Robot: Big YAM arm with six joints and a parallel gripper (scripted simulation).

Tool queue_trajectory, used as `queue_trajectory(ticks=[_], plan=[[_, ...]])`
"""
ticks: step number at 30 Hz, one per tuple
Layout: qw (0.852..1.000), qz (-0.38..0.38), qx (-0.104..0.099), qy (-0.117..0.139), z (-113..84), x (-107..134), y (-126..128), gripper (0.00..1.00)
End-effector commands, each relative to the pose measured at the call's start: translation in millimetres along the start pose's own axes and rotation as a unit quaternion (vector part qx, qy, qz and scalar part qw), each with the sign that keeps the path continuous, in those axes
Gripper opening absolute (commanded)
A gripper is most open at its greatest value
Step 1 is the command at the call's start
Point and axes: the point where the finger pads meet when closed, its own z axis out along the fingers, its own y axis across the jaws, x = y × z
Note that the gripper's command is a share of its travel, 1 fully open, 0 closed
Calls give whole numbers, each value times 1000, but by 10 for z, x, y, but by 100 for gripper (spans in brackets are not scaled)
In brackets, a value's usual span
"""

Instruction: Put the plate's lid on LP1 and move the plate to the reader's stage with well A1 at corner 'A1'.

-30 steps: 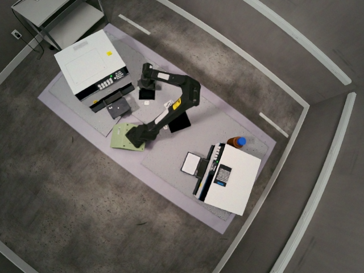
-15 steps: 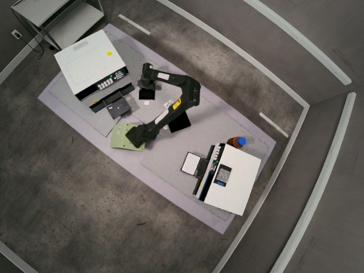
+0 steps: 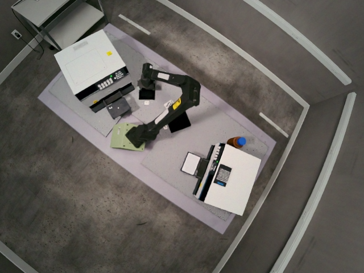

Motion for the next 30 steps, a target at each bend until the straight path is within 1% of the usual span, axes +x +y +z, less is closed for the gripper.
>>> queue_trajectory(ticks=[1,15,16,17,30], plan=[[1000,-1,-5,9,143,33,3,85],[1000,0,-5,12,173,49,1,85],[1000,-1,0,1,28,-3,5,85],[1000,0,0,0,-11,-7,8,85],[1000,5,-2,-7,-136,-37,0,85]])
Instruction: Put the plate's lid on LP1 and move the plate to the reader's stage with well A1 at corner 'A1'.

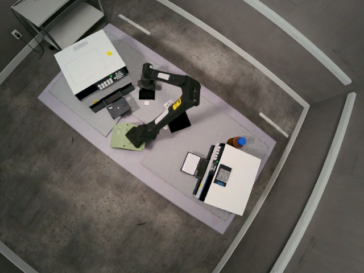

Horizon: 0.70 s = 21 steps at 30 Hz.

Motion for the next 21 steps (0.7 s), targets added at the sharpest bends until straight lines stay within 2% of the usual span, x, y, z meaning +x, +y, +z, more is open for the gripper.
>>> queue_trajectory(ticks=[1,13,21], plan=[[1000,5,2,-10,-135,-52,-6,85],[1000,10,2,-24,-262,-184,-28,85],[1000,2,-1,-3,-67,-81,-39,85]])
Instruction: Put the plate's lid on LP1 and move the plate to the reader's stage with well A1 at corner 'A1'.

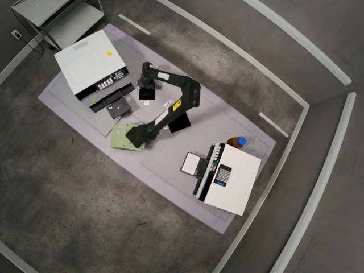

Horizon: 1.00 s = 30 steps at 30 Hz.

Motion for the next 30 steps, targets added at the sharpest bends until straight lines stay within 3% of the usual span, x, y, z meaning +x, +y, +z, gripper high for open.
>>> queue_trajectory(ticks=[1,30], plan=[[1000,0,-2,1,34,-52,-35,85],[1000,-5,-1,1,93,-9,23,85]])
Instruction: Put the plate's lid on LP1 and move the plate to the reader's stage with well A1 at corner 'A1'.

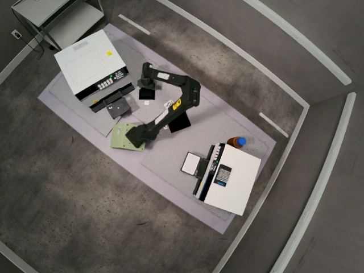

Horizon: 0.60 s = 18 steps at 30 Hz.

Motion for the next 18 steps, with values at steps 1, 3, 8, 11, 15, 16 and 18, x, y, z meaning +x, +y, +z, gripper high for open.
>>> queue_trajectory(ticks=[1,3,8,11,15,16,18], plan=[[1000,-4,-1,-1,42,-12,12,85],[1000,-3,-1,-1,51,-6,9,85],[1000,-3,-1,0,63,0,5,85],[1000,-2,-1,0,76,-3,1,85],[1000,-2,-1,1,92,1,-2,85],[1000,-2,-1,1,95,1,-1,85],[1000,-3,-1,1,102,1,-2,85]])
